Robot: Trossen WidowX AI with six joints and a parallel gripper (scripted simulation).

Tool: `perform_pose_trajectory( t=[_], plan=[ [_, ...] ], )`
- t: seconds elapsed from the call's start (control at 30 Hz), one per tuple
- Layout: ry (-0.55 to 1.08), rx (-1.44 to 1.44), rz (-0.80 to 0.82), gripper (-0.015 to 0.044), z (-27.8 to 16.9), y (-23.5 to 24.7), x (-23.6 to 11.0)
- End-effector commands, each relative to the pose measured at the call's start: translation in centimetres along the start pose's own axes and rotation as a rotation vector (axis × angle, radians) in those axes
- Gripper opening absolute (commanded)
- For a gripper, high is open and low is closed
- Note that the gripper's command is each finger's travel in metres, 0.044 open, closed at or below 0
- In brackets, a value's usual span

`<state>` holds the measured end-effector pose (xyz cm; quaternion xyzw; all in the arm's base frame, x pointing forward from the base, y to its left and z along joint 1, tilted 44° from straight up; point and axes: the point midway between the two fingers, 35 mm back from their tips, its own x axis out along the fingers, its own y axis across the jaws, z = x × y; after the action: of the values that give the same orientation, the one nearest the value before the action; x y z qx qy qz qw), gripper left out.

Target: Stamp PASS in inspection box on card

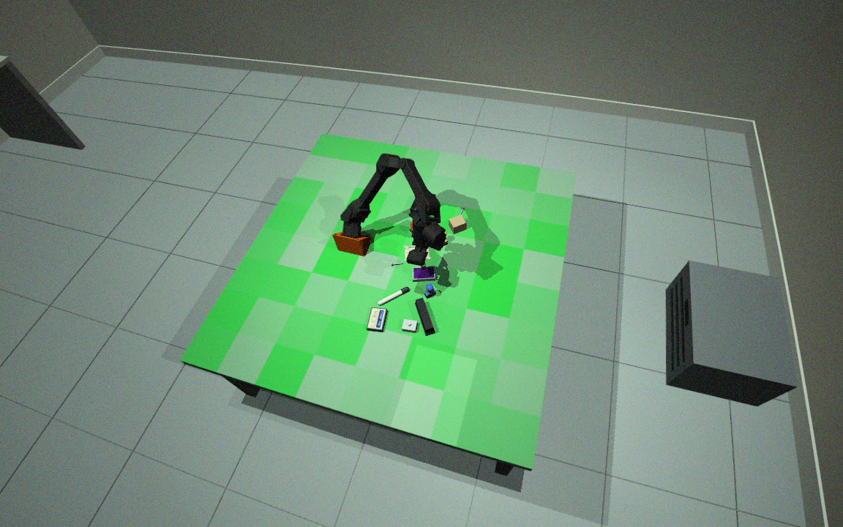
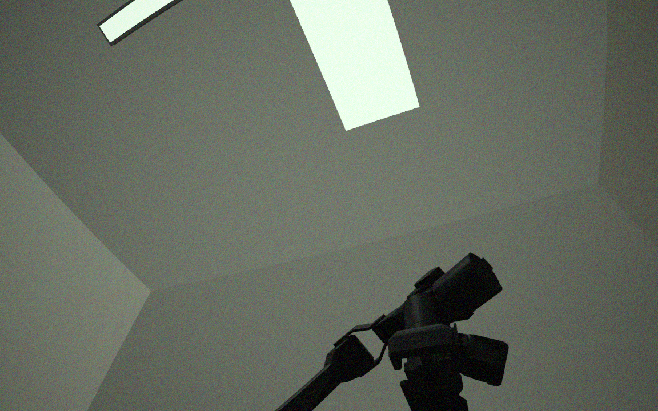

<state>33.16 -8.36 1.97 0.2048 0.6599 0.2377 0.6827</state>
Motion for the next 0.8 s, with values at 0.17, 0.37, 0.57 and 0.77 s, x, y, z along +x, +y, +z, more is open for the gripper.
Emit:
perform_pose_trajectory(
  t=[0.17, 0.37, 0.57, 0.77],
  plan=[
    [-0.021, -0.238, 0.014, 0.0000, -0.8, 1.4, -0.5],
    [-0.043, -0.441, 0.024, 0.0000, -1.5, 2.6, -0.7],
    [-0.067, -0.645, 0.029, 0.0000, -2.2, 3.8, -0.9],
    [-0.093, -0.848, 0.030, 0.0000, -3.0, 4.9, -1.1]
  ],
)
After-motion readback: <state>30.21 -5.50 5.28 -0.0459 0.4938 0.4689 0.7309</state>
